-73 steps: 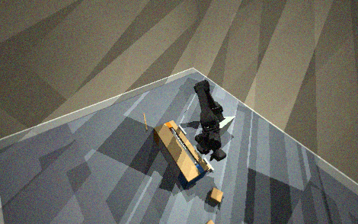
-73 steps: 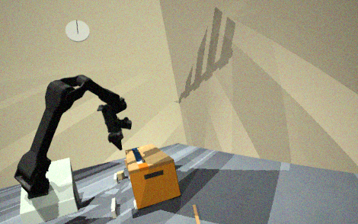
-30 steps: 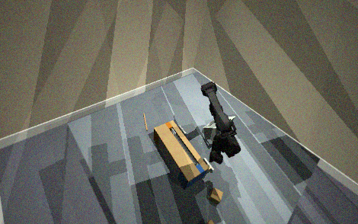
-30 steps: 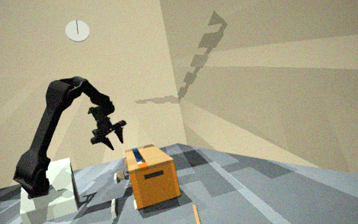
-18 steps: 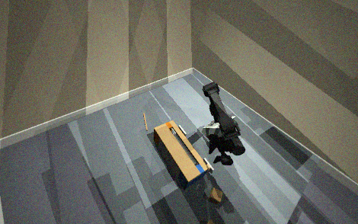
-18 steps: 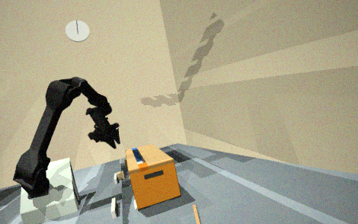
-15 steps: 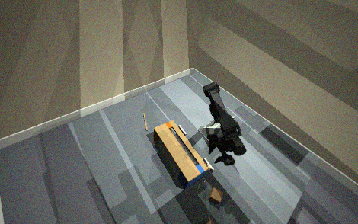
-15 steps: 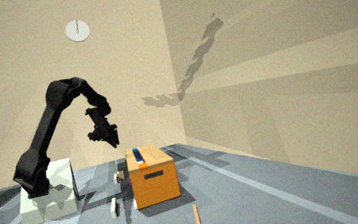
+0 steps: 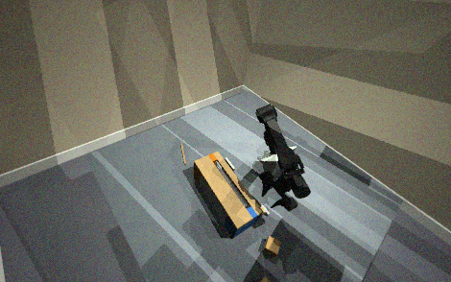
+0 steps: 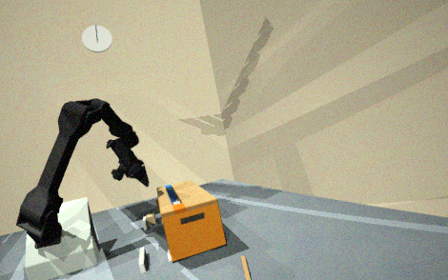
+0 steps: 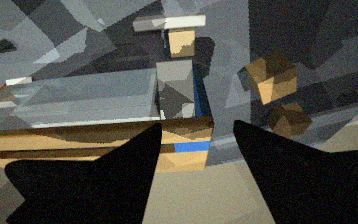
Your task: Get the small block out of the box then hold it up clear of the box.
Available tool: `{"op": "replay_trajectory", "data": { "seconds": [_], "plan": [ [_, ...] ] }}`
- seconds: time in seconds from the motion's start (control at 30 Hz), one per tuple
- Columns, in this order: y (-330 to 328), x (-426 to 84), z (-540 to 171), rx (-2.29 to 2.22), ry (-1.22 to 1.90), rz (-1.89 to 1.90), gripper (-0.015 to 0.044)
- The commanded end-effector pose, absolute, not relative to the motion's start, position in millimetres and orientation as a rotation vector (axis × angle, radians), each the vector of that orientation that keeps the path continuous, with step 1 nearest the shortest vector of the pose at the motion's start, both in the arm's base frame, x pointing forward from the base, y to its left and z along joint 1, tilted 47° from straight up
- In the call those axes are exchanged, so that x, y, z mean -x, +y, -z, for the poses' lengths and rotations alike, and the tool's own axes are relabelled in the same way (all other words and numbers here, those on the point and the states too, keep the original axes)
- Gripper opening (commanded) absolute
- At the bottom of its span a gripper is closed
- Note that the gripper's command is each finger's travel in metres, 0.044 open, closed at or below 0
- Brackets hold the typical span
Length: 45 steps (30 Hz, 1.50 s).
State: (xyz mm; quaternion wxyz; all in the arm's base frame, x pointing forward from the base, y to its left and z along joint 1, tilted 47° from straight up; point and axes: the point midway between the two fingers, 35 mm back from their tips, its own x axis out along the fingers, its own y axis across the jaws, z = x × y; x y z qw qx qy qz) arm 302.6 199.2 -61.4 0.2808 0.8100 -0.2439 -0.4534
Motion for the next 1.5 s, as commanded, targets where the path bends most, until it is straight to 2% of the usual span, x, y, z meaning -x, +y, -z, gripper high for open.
{"op": "replay_trajectory", "data": {
  "seconds": [0.0,0.1,1.47],
  "plan": [
    [155,-303,101,-2.141,-0.662,1.217,0.0285],
    [138,-301,115,-2.137,-0.662,1.214,0.0285],
    [101,-308,152,-2.136,-0.663,1.212,0.0285]
  ]
}}
